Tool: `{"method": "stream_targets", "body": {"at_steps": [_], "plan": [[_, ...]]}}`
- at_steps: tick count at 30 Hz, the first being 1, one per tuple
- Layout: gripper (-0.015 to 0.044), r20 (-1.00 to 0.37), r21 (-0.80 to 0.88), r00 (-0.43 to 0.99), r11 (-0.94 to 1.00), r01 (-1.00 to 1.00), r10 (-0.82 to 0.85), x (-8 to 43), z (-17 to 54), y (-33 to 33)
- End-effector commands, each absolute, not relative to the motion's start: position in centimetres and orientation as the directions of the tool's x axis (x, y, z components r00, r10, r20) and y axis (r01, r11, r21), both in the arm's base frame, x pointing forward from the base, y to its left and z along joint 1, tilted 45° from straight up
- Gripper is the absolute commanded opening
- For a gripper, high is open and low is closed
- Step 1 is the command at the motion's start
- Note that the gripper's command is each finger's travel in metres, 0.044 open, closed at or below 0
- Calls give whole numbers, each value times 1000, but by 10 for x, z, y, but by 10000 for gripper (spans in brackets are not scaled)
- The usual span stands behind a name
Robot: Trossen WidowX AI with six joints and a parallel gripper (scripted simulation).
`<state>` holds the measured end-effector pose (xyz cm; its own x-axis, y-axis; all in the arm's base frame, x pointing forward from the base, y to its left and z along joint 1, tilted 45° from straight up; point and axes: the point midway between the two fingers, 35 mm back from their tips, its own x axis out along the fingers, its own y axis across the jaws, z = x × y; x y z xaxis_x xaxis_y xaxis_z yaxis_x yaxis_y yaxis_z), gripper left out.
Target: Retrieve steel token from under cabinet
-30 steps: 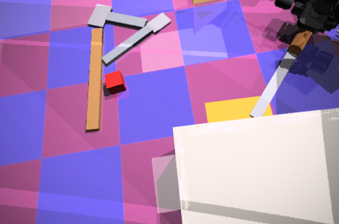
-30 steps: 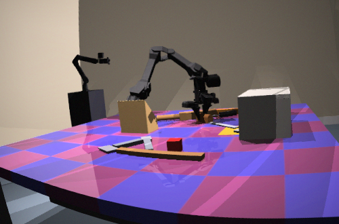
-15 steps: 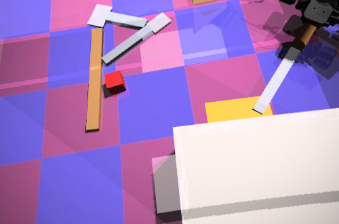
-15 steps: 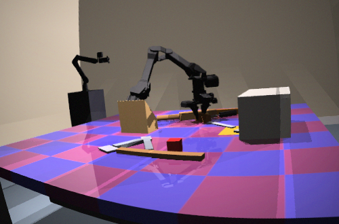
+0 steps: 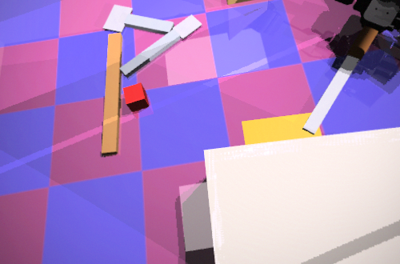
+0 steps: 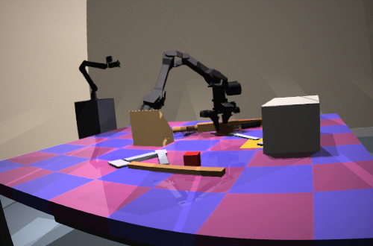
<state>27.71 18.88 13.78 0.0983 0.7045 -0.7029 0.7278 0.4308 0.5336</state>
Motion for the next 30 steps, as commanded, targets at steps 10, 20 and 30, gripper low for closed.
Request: {"method": "stream_targets", "body": {"at_steps": [10, 20, 30], "plan": [[0, -704, 536, 104, 430, 726, 702, 291, 130, 177], [0, -705, 536, 104, 431, 726, 702, 300, 124, 170], [0, -705, 536, 104, 430, 726, 702, 309, 118, 163]]}}
